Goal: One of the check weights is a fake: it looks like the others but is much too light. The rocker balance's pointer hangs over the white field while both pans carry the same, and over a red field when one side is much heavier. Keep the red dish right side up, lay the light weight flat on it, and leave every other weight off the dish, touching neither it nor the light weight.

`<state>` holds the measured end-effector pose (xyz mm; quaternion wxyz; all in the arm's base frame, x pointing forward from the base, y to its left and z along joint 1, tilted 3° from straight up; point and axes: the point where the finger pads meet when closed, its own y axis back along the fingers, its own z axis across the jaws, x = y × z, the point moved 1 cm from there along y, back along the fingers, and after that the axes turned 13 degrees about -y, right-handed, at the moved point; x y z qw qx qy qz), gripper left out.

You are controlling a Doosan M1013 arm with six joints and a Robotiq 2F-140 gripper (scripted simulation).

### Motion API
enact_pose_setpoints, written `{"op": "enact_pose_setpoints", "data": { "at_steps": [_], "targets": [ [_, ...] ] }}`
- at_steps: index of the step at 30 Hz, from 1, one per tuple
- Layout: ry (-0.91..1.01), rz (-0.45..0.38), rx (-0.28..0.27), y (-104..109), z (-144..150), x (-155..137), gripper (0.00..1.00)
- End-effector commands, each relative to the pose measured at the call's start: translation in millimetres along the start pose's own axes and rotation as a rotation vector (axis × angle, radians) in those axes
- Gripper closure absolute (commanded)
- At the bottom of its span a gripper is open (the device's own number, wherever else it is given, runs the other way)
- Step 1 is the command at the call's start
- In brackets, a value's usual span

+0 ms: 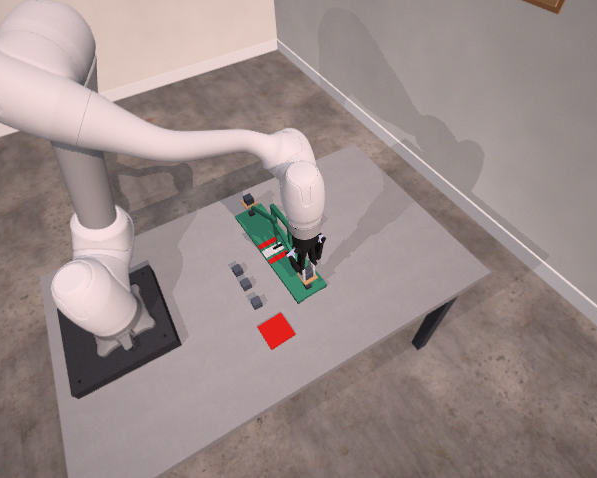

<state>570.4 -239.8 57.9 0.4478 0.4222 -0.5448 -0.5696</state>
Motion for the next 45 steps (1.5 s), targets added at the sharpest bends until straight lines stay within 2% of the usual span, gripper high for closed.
{"op": "enact_pose_setpoints", "data": {
  "at_steps": [1, 8, 23, 36, 40, 45],
  "targets": [
    [0.0, 0.0, 0.0, 0.1, 0.0, -0.1, 0.76],
    [0.0, 0.0, 0.0, 0.1, 0.0, -0.1, 0.76],
    [0.0, 0.0, 0.0, 0.1, 0.0, -0.1, 0.65],
    [0.0, 0.0, 0.0, 0.8, 0.0, -0.1, 0.65],
    [0.0, 0.0, 0.0, 7.6, 0.0, -0.1, 0.65],
    [0.0, 0.0, 0.0, 28.2, 0.0, -0.1, 0.65]
  ]
}}
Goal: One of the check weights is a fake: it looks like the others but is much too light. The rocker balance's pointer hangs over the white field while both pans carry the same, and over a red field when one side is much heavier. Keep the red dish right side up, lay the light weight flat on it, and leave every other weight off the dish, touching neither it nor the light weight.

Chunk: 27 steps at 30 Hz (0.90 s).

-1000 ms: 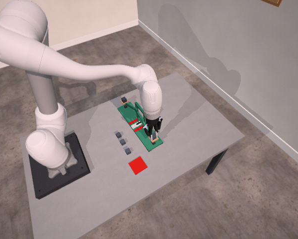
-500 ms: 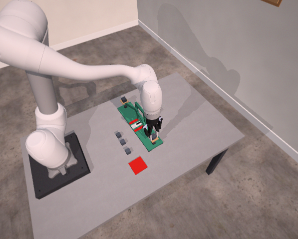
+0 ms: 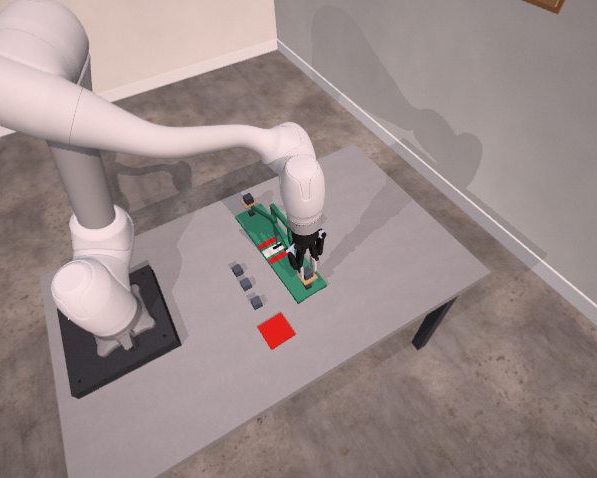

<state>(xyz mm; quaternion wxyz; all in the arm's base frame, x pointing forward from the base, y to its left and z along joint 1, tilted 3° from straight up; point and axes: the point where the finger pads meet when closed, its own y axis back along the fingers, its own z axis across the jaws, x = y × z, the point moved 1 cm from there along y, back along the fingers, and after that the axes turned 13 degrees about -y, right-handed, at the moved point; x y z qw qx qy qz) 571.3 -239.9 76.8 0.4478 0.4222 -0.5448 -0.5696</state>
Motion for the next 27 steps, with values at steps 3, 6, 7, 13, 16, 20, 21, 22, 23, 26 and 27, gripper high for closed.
{"op": "enact_pose_setpoints", "data": {
  "at_steps": [3, 6, 7, 13, 16, 20, 21, 22, 23, 26, 27],
  "targets": [
    [0.0, 0.0, 0.0, 25.8, 0.0, 0.0, 0.65],
    [0.0, 0.0, 0.0, 31.4, 0.0, 0.0, 0.65],
    [0.0, 0.0, 0.0, 37.0, 0.0, 0.0, 0.65],
    [0.0, 0.0, 0.0, 63.3, 0.0, 0.0, 0.65],
    [0.0, 0.0, 0.0, 69.4, 0.0, 0.0, 0.65],
    [0.0, 0.0, 0.0, 71.2, 0.0, 0.0, 0.65],
    [0.0, 0.0, 0.0, 71.2, 0.0, 0.0, 0.65],
    [0.0, 0.0, 0.0, 71.2, 0.0, 0.0, 0.65],
    [0.0, 0.0, 0.0, 71.2, 0.0, 0.0, 0.0],
    [0.0, 0.0, 0.0, 71.2, 0.0, 0.0, 0.0],
    [0.0, 0.0, 0.0, 71.2, 0.0, 0.0, 0.0]
  ]
}}
